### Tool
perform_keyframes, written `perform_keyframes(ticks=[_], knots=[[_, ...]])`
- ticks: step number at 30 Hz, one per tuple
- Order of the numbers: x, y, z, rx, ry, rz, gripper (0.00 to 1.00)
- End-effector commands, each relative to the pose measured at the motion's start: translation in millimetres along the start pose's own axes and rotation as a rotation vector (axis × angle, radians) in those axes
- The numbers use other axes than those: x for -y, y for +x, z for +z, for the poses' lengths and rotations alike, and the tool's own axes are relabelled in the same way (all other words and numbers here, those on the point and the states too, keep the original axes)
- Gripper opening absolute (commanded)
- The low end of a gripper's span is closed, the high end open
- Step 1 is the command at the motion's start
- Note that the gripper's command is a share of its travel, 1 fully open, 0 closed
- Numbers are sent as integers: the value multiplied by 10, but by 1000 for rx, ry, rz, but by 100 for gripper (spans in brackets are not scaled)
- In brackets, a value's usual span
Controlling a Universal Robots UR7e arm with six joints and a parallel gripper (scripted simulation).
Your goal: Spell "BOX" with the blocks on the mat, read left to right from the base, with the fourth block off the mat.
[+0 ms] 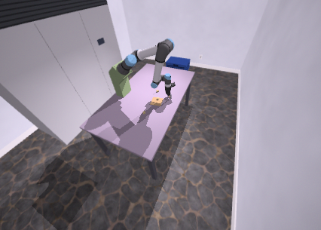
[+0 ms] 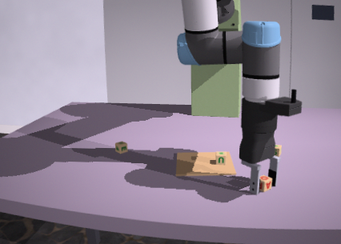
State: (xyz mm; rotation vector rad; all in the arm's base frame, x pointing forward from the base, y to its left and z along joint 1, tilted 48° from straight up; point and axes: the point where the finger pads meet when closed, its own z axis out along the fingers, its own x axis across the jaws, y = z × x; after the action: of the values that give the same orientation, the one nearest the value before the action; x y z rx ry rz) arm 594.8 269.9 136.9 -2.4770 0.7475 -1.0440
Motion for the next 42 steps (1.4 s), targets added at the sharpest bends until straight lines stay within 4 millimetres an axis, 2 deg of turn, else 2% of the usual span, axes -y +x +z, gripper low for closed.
perform_keyframes(ticks=[1,10,11,27,28,42], knots=[[5,2,-5,-1,1,0,100],[5,2,-5,-1,1,0,100],[5,2,-5,-1,1,0,79],[5,2,-5,-1,1,0,79],[5,2,-5,-1,1,0,49],[5,2,-5,-1,1,0,49]])
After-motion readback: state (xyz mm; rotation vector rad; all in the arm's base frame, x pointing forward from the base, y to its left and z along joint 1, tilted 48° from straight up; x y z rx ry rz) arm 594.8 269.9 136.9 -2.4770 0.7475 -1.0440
